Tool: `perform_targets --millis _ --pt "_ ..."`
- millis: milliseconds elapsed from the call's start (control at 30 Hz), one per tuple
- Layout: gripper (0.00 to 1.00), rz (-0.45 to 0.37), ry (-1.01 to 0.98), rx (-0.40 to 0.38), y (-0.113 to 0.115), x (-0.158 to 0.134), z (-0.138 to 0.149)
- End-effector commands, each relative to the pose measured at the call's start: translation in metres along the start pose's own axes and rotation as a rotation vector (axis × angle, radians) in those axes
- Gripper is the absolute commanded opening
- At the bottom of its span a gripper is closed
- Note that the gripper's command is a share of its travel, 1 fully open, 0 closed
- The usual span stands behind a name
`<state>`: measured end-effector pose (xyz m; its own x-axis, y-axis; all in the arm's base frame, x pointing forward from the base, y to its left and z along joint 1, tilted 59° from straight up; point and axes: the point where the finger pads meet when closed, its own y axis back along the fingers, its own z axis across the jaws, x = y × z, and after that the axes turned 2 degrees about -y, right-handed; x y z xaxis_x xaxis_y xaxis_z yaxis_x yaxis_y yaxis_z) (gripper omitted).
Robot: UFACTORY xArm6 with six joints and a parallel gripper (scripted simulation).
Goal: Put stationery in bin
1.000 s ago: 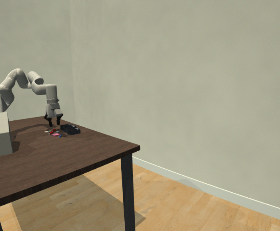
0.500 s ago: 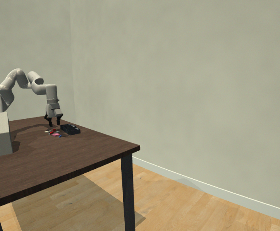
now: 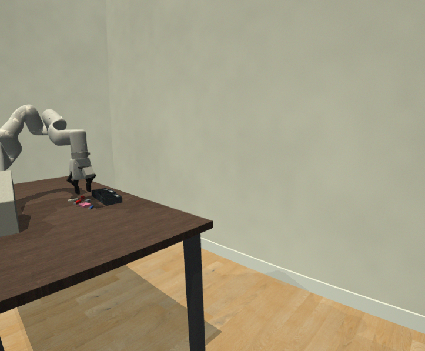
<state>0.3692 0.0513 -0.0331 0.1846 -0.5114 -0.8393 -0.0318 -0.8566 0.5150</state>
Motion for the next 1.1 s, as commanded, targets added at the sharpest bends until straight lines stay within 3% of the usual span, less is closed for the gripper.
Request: perform_targets --millis 0,367,1067 --pt "0.56 0.002 0.001 0.002 -0.009 0.0 -0.001" --pt "0.56 0.001 0.001 0.002 -0.051 0.001 -0.001" --pt "0.56 0.001 0.001 0.002 -0.063 0.001 -0.001"
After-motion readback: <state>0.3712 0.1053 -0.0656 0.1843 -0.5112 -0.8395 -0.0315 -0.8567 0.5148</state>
